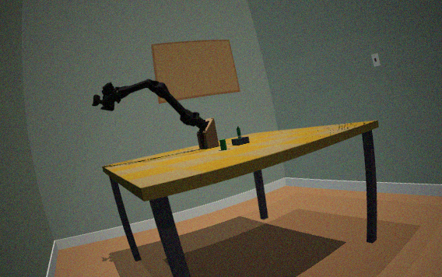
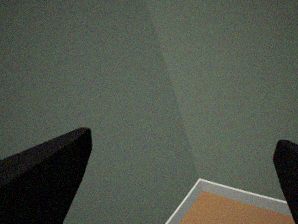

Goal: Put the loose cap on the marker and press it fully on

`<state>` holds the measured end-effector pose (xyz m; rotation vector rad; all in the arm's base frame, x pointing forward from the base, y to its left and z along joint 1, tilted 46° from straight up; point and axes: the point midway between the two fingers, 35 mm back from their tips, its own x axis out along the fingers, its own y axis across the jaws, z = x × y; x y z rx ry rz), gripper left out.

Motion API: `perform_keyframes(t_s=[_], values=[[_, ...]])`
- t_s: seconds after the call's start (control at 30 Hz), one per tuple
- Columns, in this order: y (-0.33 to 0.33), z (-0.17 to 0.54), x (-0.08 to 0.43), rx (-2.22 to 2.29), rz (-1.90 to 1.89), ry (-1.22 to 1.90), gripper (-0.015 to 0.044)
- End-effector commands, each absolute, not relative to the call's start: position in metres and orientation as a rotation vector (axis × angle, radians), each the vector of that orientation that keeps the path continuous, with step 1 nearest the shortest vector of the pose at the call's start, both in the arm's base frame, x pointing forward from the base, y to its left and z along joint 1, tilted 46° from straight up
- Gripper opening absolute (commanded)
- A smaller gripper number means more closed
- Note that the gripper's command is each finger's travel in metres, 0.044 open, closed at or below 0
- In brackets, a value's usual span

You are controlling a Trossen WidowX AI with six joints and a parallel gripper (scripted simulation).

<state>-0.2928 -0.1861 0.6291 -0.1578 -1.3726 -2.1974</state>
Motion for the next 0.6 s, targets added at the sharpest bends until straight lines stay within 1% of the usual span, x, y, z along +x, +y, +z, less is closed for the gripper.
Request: perform_keyframes(t_s=[0.0,0.13,0.17,0.37,0.57], values=[[-0.188,0.628,-0.292,-0.150,-2.199,-1.367,0.0374],[-0.235,0.601,-0.282,-0.006,-2.221,-1.237,0.0269],[-0.249,0.592,-0.278,0.035,-2.224,-1.194,0.0251],[-0.328,0.541,-0.233,0.244,-2.209,-0.909,0.0251],[-0.392,0.490,-0.164,0.387,-2.133,-0.600,0.0251]])
